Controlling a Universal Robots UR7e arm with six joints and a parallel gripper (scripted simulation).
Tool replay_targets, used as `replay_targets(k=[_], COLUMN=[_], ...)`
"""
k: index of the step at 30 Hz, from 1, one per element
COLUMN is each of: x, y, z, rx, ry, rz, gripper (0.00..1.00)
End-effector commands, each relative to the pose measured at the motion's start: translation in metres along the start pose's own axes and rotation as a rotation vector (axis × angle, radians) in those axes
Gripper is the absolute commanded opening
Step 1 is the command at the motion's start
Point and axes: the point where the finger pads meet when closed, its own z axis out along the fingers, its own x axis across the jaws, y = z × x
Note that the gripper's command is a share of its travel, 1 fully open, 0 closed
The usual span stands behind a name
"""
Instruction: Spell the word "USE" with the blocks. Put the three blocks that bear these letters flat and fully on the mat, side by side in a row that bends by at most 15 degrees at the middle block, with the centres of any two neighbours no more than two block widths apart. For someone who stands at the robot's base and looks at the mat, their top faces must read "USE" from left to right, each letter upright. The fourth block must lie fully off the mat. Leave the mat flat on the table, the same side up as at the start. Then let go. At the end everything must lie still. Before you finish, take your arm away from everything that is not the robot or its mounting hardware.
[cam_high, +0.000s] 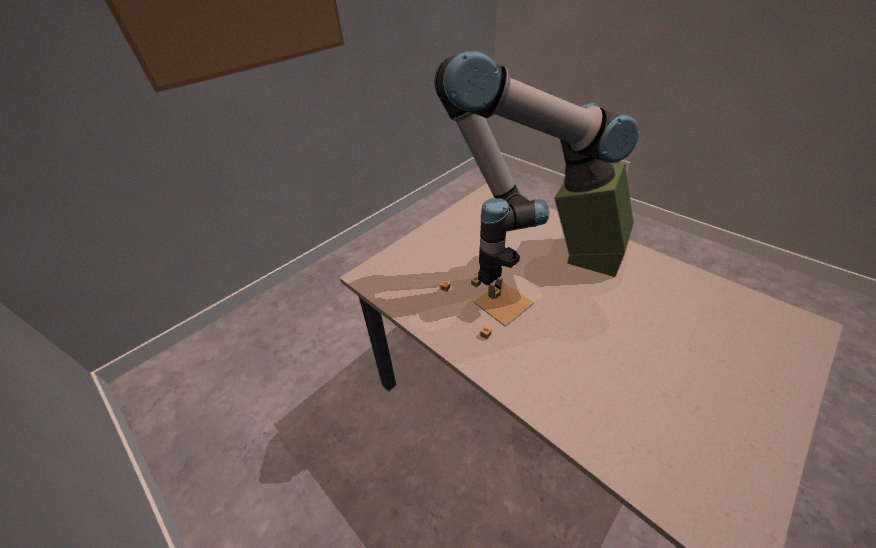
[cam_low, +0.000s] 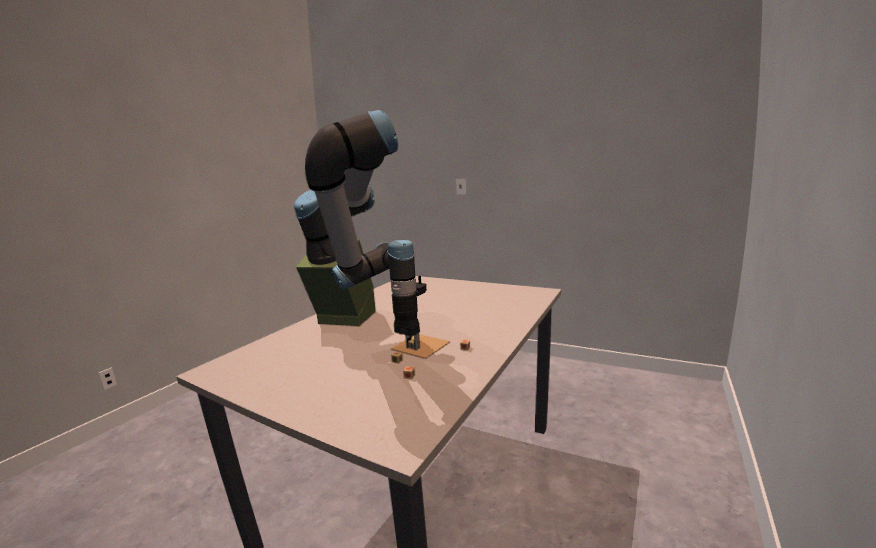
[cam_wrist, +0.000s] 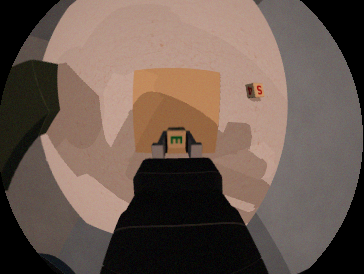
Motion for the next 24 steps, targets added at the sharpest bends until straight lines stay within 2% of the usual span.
replay_targets(k=[1,24], x=[0.0004,0.0004], y=[0.0001,0.0001], z=[-0.0003,0.0037], rx=[0.0,0.0], ry=[0.001,0.001], rz=[0.0,0.0], gripper=[0.49,0.49])
